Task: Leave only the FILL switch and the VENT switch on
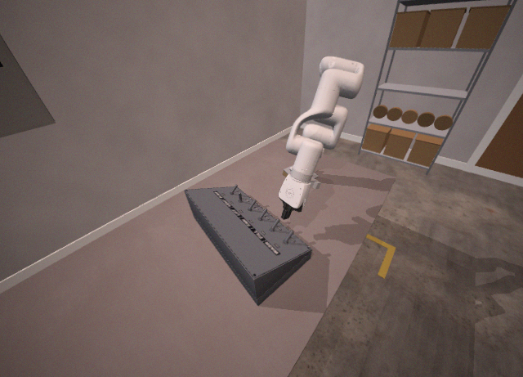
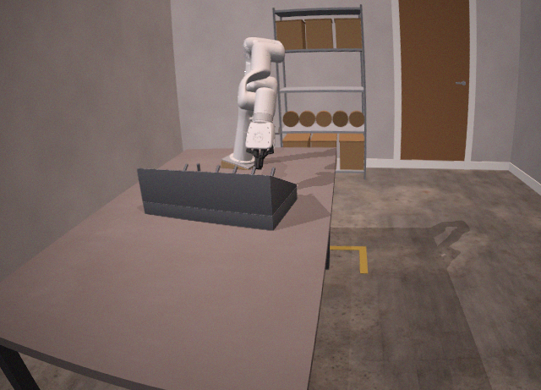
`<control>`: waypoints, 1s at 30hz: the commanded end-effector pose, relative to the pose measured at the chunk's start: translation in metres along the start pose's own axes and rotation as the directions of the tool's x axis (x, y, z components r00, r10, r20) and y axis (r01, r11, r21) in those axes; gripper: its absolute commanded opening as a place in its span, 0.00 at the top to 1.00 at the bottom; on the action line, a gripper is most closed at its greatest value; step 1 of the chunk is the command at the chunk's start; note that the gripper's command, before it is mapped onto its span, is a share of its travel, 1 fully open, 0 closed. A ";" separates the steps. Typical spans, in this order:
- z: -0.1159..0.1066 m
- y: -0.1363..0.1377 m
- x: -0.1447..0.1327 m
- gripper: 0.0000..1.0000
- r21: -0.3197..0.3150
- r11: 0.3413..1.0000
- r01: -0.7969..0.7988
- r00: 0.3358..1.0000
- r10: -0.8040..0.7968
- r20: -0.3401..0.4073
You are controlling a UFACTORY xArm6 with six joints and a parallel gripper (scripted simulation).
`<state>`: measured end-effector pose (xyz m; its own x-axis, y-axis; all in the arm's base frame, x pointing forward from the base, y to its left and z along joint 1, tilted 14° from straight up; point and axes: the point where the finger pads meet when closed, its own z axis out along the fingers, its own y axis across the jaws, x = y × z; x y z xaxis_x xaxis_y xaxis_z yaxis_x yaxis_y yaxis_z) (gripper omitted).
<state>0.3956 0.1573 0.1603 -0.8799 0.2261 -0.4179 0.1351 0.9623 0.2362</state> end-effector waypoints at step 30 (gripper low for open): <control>0.010 0.002 -0.003 1.00 -0.002 1.000 0.000 1.000 0.000 0.004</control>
<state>0.4014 0.1594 0.1510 -0.8793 0.2264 -0.4189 0.1352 0.9623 0.2361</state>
